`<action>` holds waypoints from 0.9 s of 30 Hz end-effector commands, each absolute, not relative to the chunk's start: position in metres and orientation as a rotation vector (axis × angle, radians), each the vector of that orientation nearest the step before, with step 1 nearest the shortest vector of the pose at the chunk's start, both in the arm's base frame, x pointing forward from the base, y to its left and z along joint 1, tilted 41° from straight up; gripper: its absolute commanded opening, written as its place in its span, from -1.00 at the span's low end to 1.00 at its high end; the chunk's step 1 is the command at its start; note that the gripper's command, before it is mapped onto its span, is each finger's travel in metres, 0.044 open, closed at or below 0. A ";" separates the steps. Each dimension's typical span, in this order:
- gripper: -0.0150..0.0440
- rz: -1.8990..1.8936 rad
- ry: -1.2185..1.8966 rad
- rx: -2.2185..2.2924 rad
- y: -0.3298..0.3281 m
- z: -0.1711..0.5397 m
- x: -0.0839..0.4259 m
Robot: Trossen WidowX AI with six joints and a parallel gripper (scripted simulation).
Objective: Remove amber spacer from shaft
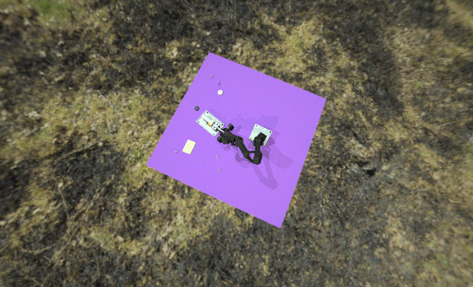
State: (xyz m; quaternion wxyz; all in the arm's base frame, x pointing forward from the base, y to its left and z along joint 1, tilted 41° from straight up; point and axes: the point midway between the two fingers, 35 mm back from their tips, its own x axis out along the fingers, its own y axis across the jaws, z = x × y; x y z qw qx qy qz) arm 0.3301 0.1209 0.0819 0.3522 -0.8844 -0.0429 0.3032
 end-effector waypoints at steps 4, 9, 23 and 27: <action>-0.49 0.785 -0.111 -2.292 0.121 0.081 0.334; -0.49 0.784 -0.111 -2.292 0.121 0.081 0.336; -0.49 0.784 -0.111 -2.292 0.120 0.080 0.341; -0.49 0.784 -0.111 -2.292 0.120 0.080 0.343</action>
